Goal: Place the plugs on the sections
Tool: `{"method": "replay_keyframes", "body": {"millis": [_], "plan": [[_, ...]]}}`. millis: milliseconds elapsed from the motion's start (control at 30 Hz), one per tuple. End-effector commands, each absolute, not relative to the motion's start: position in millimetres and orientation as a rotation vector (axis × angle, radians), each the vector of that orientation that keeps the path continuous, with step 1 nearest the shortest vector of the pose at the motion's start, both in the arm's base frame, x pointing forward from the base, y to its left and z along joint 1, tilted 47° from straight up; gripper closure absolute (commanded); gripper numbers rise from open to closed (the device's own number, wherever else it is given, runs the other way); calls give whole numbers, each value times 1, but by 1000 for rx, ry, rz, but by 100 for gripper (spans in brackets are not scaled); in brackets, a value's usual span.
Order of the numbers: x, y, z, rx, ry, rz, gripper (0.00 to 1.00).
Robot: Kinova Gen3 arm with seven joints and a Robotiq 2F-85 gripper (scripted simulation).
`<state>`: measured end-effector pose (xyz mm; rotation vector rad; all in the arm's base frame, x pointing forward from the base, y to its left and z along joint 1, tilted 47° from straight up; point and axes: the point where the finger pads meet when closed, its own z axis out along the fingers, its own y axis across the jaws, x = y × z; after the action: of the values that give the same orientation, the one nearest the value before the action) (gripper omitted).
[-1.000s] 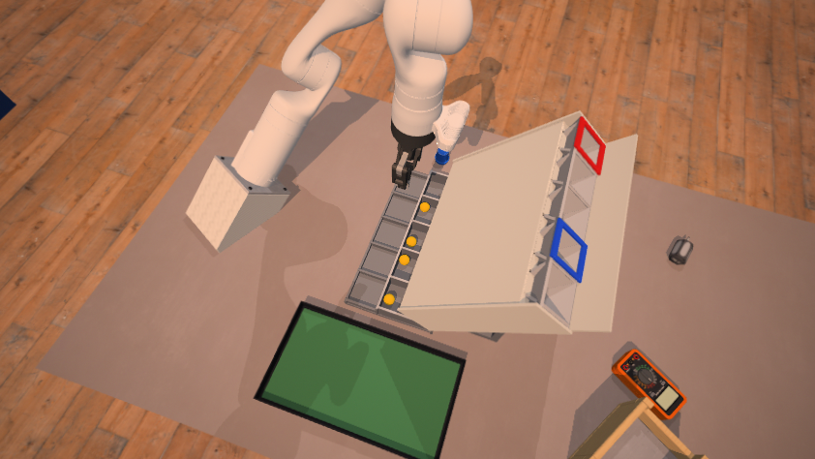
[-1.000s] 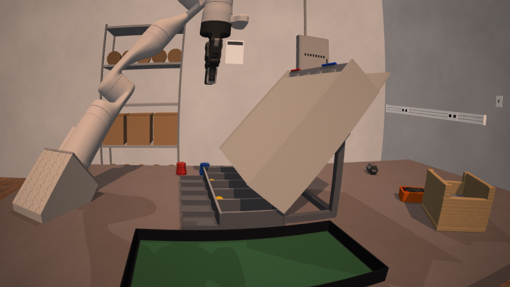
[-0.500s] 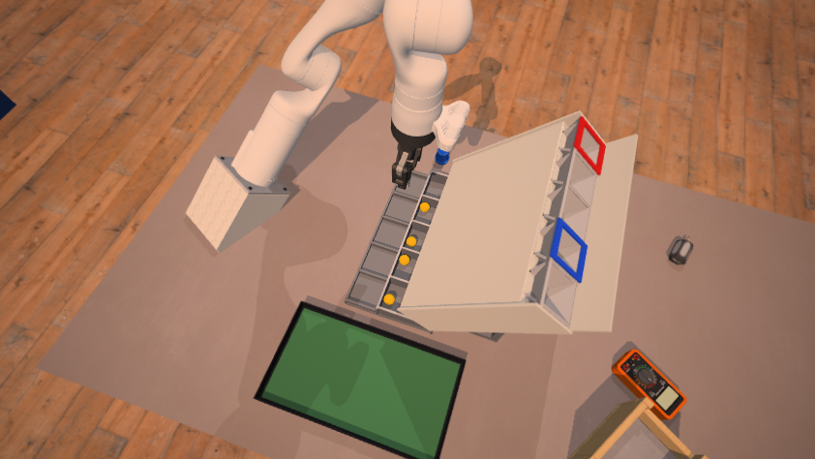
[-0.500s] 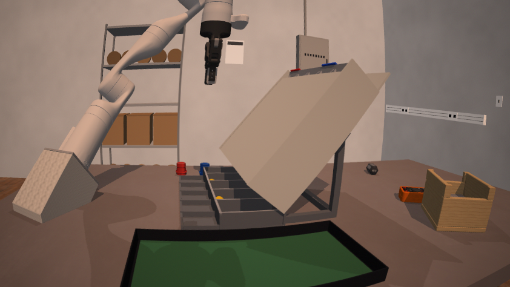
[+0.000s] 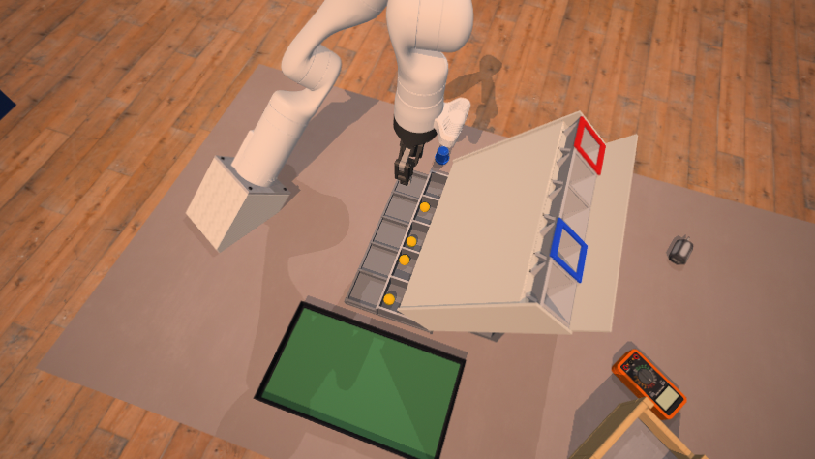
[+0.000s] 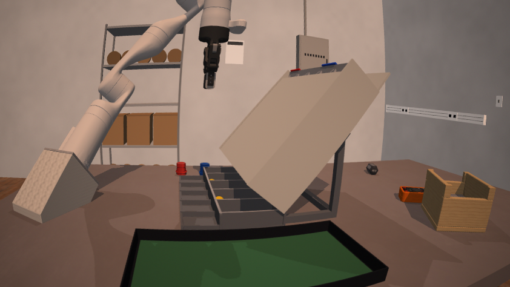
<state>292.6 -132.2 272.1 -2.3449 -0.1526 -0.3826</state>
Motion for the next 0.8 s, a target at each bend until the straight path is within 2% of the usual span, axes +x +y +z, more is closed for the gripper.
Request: {"method": "replay_keyframes", "body": {"millis": [0, 200, 767], "plan": [[287, -63, 279, -2350, -140, -413, 30], [282, -2, 285, -2350, -140, -413, 30], [280, 17, 287, -2336, -150, -395, 30]]}}
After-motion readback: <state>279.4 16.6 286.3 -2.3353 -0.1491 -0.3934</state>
